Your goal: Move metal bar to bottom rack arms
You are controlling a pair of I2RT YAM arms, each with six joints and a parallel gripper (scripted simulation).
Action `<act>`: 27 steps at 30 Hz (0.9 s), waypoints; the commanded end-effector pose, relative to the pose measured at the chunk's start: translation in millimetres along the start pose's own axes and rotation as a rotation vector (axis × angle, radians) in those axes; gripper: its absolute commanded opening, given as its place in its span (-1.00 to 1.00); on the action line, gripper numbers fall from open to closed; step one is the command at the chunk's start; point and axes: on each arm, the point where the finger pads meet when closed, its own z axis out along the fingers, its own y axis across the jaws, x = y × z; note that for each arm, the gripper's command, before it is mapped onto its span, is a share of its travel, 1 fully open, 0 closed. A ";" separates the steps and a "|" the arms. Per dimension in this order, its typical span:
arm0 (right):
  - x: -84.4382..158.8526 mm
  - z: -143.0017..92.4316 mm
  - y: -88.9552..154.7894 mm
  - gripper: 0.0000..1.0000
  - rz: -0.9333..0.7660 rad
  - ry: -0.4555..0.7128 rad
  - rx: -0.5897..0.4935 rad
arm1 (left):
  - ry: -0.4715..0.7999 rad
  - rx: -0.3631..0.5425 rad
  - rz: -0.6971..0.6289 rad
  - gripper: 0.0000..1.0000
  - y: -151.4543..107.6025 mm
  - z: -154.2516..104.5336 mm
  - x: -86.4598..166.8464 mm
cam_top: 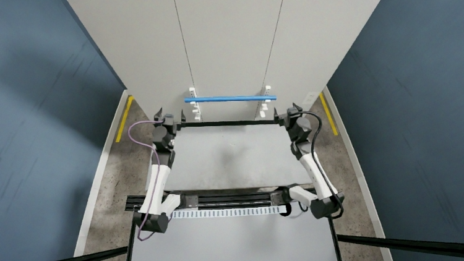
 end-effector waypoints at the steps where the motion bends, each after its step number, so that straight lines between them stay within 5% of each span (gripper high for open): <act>1: 4.3 4.3 4.6 1.00 -0.074 0.001 0.022 | 0.020 -0.011 0.074 1.00 -8.7 5.7 13.5; 27: 4.8 10.8 31.9 1.00 -0.374 0.008 0.042 | 0.015 -0.003 0.369 1.00 -42.7 12.5 14.0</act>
